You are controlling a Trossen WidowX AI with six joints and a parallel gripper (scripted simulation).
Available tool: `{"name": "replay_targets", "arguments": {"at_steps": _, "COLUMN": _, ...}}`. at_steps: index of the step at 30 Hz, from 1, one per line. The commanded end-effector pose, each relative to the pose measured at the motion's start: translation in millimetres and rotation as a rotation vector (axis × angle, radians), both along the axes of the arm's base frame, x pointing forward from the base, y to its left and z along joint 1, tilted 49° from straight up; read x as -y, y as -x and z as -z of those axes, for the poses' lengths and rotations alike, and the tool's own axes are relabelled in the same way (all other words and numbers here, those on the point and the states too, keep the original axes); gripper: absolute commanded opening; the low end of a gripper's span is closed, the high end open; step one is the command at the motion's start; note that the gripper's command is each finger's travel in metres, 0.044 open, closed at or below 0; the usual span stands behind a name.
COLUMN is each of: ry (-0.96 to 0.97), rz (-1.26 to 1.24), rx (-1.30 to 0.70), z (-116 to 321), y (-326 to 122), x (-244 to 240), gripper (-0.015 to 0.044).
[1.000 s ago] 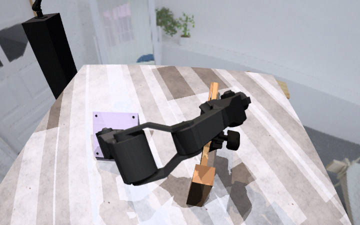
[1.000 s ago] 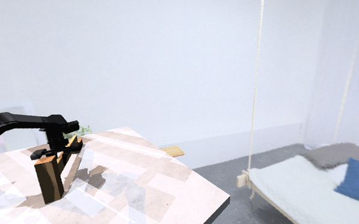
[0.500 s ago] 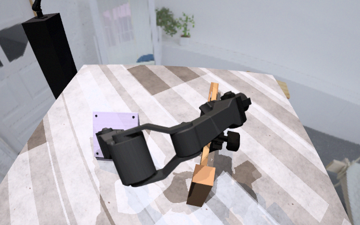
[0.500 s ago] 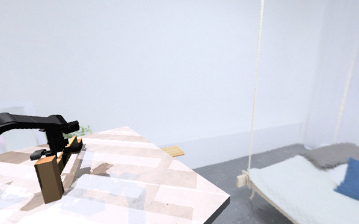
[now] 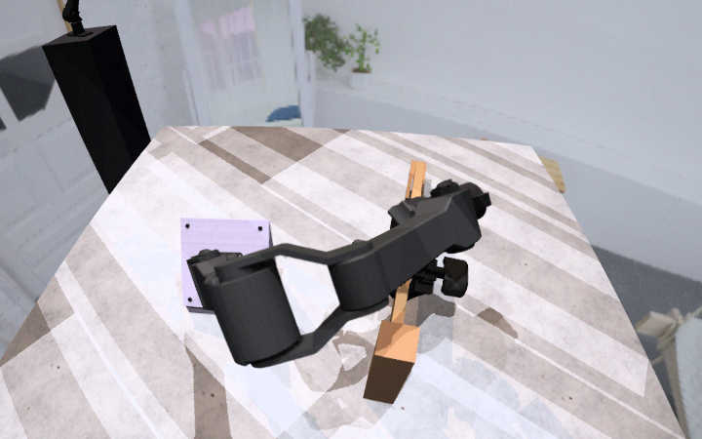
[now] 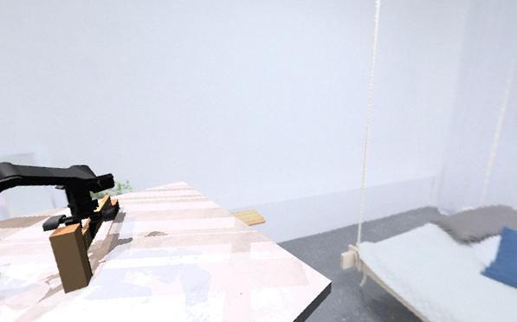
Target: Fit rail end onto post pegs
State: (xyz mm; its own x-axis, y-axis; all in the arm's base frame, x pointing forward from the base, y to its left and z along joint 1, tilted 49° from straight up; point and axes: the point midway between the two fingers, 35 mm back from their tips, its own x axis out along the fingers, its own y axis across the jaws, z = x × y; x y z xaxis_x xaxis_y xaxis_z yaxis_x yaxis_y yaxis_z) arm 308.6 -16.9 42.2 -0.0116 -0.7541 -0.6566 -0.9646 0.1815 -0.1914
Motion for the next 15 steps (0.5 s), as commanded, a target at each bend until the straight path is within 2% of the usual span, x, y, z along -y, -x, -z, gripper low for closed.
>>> {"name": "replay_targets", "arguments": {"at_steps": 1, "ry": -0.003, "rz": -0.002, "rx": 0.000, "z": -1.9, "y": 0.3, "x": 0.5, "gripper": 0.0000}}
{"name": "replay_targets", "arguments": {"at_steps": 15, "ry": -0.002, "rz": -0.002, "rx": 0.000, "z": -4.2, "y": 1.5, "x": 4.3, "gripper": 0.0000}}
